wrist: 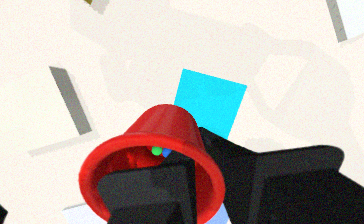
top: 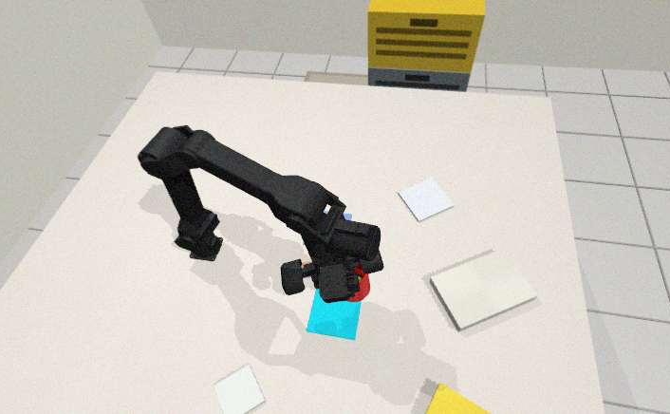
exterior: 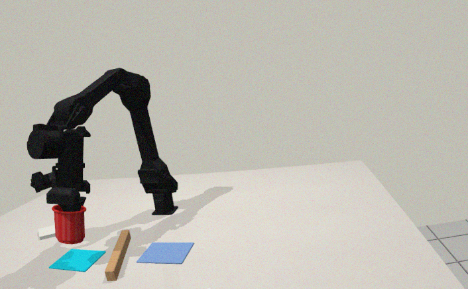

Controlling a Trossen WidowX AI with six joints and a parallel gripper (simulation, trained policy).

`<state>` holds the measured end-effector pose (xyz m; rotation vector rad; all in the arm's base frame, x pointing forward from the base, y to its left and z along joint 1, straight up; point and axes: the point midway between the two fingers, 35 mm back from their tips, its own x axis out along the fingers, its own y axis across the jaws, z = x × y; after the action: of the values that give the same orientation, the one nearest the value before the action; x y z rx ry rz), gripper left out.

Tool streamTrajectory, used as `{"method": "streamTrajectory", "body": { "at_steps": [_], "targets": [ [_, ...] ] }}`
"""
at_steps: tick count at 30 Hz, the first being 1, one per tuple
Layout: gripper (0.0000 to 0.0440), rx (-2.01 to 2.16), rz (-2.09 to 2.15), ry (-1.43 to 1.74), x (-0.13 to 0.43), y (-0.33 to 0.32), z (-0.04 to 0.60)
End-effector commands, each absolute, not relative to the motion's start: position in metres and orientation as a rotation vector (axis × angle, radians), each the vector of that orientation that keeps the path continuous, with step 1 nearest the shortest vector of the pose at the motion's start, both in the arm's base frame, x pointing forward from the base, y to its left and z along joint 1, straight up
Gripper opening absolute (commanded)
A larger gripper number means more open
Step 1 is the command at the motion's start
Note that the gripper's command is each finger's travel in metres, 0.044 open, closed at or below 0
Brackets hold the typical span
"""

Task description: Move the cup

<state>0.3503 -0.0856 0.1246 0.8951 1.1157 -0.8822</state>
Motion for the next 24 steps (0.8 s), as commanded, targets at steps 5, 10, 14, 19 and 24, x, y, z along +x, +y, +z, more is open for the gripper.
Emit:
{"method": "streamTrajectory", "body": {
  "at_steps": [5, 10, 14, 19, 24],
  "targets": [
    [0.0000, 0.907, -0.910, 1.108, 0.346, -0.100, 0.102],
    [0.0003, 0.917, -0.925, 1.109, 0.341, -0.104, 0.088],
    [0.0006, 0.924, -0.940, 1.115, 0.335, -0.105, 0.077],
    [0.0019, 0.930, -0.965, 1.126, 0.326, -0.108, 0.065],
    [0.0073, 0.945, -0.969, 1.104, 0.325, -0.114, 0.061]
  ]
}}
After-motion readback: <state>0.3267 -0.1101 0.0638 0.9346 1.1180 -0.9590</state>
